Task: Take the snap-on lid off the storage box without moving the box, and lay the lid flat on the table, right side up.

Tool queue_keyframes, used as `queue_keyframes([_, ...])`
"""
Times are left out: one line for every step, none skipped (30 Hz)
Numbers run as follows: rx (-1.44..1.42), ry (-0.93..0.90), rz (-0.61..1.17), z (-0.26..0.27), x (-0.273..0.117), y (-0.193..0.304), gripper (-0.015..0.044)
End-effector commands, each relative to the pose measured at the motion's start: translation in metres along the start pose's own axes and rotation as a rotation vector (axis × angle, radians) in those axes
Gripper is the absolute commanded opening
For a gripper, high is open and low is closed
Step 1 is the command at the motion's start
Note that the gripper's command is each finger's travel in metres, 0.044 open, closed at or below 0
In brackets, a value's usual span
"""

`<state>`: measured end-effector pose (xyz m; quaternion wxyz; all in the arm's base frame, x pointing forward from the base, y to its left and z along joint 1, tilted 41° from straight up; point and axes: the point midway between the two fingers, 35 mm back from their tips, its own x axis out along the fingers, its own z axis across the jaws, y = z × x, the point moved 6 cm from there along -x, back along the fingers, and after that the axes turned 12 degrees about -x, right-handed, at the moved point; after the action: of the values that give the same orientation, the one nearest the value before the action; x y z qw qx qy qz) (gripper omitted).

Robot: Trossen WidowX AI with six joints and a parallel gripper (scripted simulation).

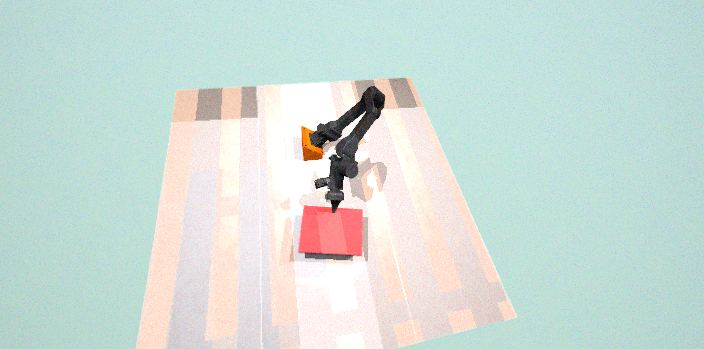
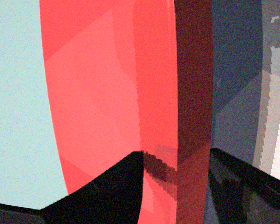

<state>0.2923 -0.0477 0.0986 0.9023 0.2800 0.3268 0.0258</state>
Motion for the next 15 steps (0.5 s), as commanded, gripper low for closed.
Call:
queue_keyframes([-0.004,-0.008,-0.001,0.0026,-0.0028,-0.0009,0.0000])
queue_keyframes([-0.004,-0.008,-0.001,0.0027,-0.0030,-0.0009,0.0000])
queue_keyframes([-0.004,-0.008,-0.001,0.0029,-0.0031,-0.0010,0.0000])
queue_keyframes([-0.004,-0.008,-0.001,0.0030,-0.0033,-0.0010,0.0000])
queue_keyframes([-0.004,-0.008,-0.001,0.0031,-0.0034,-0.0011,0.0000])
queue_keyframes([-0.004,-0.008,-0.001,0.0033,-0.0036,-0.0011,0.0000])
queue_keyframes([-0.004,-0.008,-0.001,0.0034,-0.0037,-0.0011,0.0000])
queue_keyframes([-0.004,-0.008,-0.001,0.0035,-0.0039,-0.0012,0.0000])
queue_keyframes([-0.004,-0.008,-0.001,0.0037,-0.0040,-0.0012,0.0000])
queue_keyframes([-0.004,-0.008,-0.001,0.0038,-0.0042,-0.0012,0.0000])
queue_keyframes([-0.004,-0.008,-0.001,0.0039,-0.0043,-0.0013,0.0000])
queue_keyframes([-0.005,-0.008,-0.001,0.0041,-0.0045,-0.0013,0.0000])
queue_keyframes([-0.005,-0.008,-0.001,0.0042,-0.0047,-0.0013,0.0000])
queue_keyframes([-0.005,-0.008,-0.001,0.0043,-0.0048,-0.0013,0.0000])
queue_keyframes([-0.005,-0.008,-0.002,0.0045,-0.0050,-0.0014,0.0000])
